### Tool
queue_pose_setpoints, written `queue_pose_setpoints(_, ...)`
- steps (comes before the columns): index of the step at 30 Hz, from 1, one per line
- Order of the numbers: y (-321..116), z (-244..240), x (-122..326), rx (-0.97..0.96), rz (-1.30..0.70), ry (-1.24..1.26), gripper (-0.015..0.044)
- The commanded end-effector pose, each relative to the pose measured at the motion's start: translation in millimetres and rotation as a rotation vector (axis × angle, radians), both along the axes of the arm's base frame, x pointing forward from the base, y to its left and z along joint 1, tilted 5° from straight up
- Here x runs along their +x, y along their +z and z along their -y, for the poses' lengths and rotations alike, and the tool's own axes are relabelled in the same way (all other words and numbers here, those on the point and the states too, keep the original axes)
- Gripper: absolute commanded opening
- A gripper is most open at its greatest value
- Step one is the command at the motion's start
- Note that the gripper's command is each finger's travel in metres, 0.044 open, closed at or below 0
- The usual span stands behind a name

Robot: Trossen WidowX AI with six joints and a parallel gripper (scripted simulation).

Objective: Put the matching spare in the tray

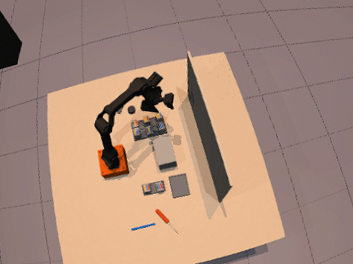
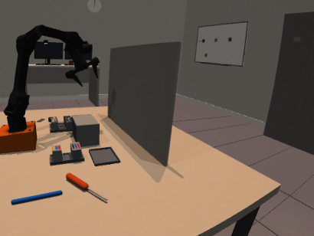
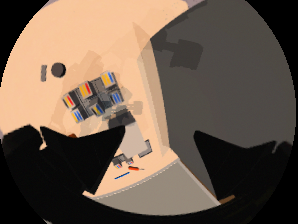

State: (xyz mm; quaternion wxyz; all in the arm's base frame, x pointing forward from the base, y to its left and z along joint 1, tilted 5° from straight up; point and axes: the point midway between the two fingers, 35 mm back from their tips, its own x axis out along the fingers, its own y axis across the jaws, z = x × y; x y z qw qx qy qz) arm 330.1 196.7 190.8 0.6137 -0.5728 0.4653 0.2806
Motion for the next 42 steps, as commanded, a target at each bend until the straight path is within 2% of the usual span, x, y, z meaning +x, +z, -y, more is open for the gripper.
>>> queue_pose_setpoints(1, -20.9, 41.7, 24.8, 0.124, -0.101, -0.338, 0.0440)
queue_pose_setpoints(10, -54.2, 148.6, 58.0, 0.411, -0.298, -1.194, 0.0440)
queue_pose_setpoints(20, -56.7, 150.6, 58.4, 0.416, -0.302, -1.212, 0.0440)
queue_pose_setpoints(27, -114.5, 149.5, 55.4, 0.414, -0.302, -1.215, 0.0440)
queue_pose_setpoints(42, -114.5, 149.5, 55.4, 0.414, -0.302, -1.215, 0.0440)
